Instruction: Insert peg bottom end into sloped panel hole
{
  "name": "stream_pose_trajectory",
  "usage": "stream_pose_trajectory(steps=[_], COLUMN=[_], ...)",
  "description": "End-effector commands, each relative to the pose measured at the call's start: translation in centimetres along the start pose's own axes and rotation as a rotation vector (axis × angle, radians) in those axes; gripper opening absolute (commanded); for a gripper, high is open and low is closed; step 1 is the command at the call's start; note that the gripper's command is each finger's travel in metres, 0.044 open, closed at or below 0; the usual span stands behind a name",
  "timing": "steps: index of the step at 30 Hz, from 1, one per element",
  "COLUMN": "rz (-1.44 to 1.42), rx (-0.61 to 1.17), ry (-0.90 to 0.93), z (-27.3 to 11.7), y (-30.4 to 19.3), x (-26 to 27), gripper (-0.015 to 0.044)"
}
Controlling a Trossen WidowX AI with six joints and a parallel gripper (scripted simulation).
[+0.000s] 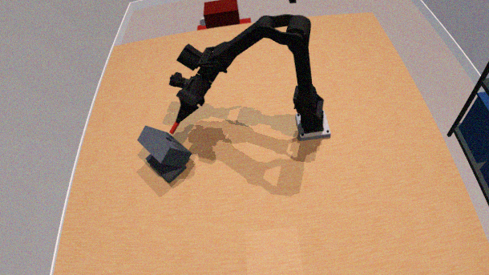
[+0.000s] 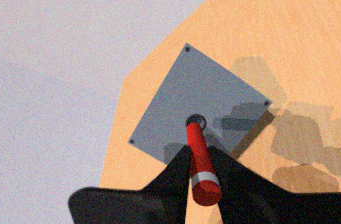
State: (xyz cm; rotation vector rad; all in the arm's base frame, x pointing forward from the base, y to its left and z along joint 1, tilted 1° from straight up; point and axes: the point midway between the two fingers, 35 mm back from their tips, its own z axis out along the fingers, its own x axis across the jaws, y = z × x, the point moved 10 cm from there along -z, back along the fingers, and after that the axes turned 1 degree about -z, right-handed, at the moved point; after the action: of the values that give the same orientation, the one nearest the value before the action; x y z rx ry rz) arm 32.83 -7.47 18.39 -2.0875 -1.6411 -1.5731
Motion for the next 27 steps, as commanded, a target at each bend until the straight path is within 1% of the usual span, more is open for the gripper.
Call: stream_pose_trajectory(steps=[1,9,27], rz=[0.009,0.008,-0.002], rx=[0.004,0.003,0.0], ry=[-0.004,-0.003,0.002], z=[0.63,1.57,1.19], y=[-0.1,-0.2,-0.08], x=[-0.19,-0.33,-0.1], gripper=[0.0,0.0,0.0])
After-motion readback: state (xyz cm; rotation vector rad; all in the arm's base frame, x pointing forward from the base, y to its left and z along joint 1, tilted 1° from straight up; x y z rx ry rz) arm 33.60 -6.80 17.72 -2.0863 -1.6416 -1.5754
